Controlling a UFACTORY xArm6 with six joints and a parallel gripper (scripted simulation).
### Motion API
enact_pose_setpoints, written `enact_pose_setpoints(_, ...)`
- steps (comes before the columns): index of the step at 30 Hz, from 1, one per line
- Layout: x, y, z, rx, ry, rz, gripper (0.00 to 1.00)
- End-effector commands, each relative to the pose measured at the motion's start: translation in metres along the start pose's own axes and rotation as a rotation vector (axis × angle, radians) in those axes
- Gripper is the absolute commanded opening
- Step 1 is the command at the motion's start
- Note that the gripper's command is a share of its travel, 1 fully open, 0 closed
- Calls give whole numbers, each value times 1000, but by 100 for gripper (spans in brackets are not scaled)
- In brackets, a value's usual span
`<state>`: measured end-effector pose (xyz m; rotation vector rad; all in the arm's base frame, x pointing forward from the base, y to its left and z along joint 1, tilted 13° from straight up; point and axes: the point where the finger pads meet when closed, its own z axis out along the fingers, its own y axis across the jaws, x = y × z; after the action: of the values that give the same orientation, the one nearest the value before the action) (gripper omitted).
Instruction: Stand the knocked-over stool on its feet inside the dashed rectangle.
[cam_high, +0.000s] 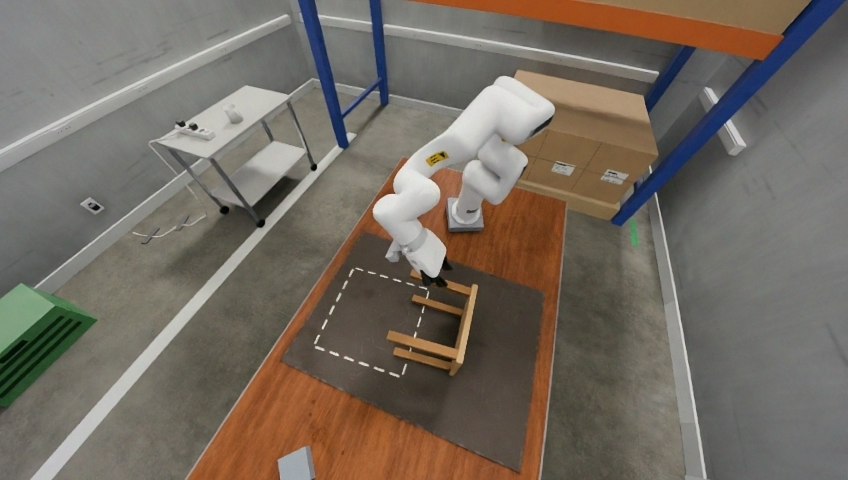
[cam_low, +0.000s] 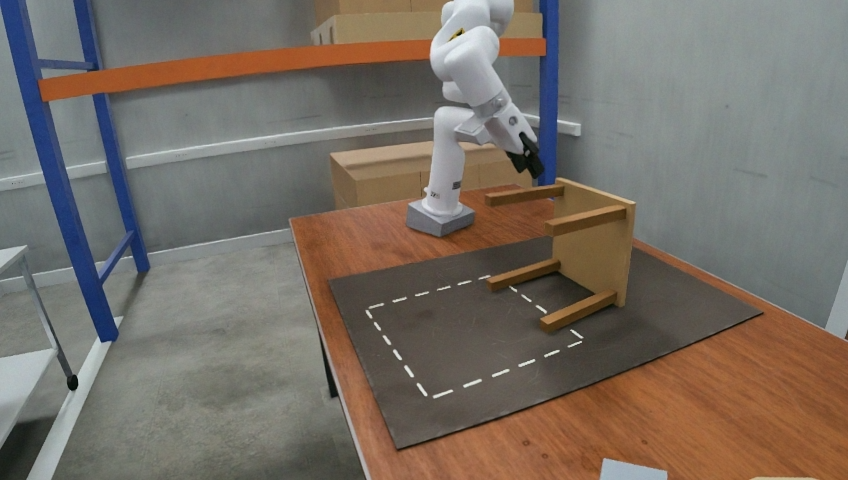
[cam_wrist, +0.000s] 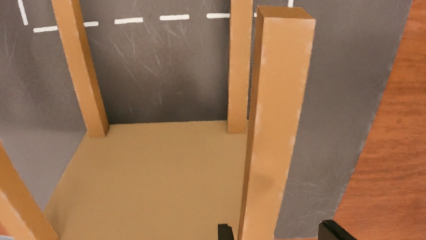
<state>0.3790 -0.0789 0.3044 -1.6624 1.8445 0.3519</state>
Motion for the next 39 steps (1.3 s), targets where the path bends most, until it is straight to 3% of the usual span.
enact_pose_setpoints(1, -12, -1, -18, 3, 2, -3, 53)
enact_pose_setpoints(9, -31, -1, -48, 3, 2, -3, 53)
enact_pose_setpoints(17, -36, -1, -55, 3, 2, -3, 53)
enact_pose_setpoints(21, -36, -1, -56, 3, 2, -3, 53)
enact_pose_setpoints(22, -36, -1, -56, 3, 2, -2, 45)
enact_pose_setpoints(30, -34, -1, -53, 3, 20, 34, 45)
enact_pose_setpoints(39, -17, -5, -31, 34, 160, 307, 45)
